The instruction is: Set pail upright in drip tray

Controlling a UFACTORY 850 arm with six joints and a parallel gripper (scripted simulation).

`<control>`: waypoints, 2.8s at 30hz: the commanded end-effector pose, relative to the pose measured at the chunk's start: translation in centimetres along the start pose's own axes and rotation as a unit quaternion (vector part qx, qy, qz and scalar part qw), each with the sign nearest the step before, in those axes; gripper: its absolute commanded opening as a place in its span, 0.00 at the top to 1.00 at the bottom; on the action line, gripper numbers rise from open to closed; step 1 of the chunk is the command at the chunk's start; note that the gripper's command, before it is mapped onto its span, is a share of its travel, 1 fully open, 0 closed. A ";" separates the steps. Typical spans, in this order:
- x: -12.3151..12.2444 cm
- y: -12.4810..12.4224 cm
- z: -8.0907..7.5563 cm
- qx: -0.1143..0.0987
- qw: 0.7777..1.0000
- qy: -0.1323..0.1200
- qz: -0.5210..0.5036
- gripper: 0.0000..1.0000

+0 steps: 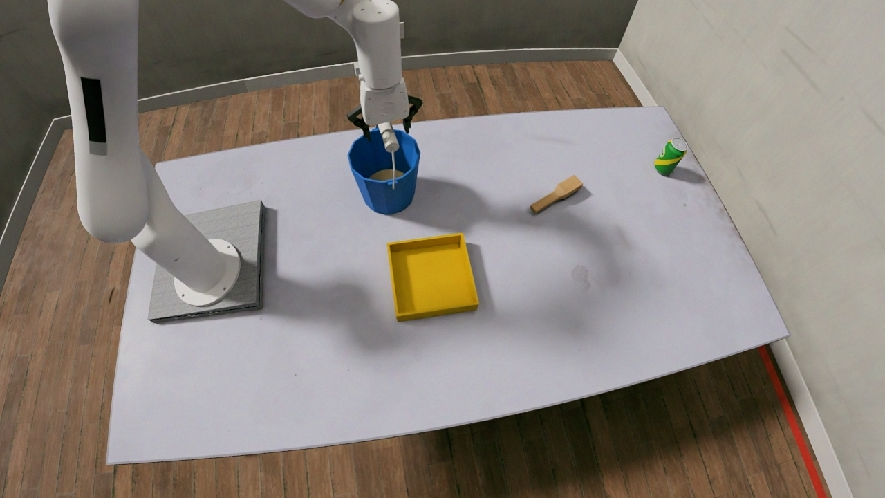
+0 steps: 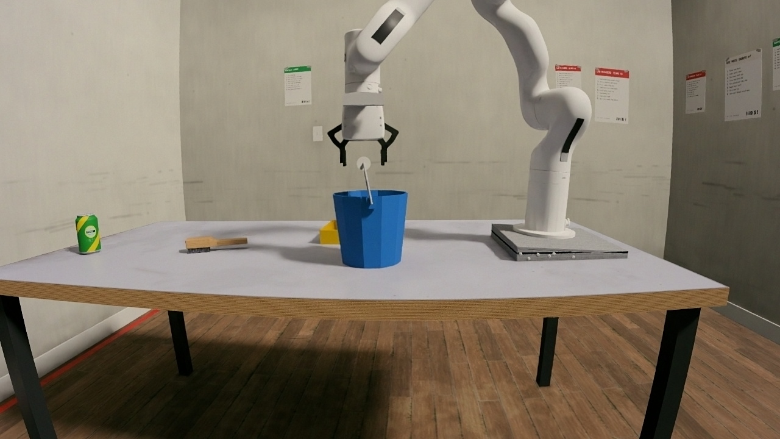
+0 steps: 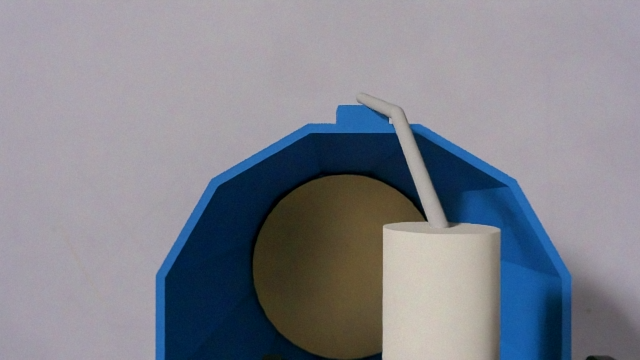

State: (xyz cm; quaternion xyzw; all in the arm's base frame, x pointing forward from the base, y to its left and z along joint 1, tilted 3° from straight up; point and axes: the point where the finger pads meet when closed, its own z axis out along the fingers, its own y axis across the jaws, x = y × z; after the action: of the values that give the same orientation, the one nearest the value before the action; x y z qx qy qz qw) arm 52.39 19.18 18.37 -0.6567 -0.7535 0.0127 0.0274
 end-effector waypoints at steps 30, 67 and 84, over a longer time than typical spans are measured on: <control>0.0 0.1 0.2 -0.001 1.000 0.000 0.000 1.00; 0.0 0.1 -0.1 -0.001 1.000 0.000 0.000 1.00; 0.0 0.1 -1.7 -0.001 1.000 0.000 0.000 1.00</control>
State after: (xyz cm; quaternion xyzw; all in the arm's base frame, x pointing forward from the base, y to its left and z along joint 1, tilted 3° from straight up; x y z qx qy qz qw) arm 52.46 19.17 19.35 -0.6567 -0.7535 0.0128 0.0275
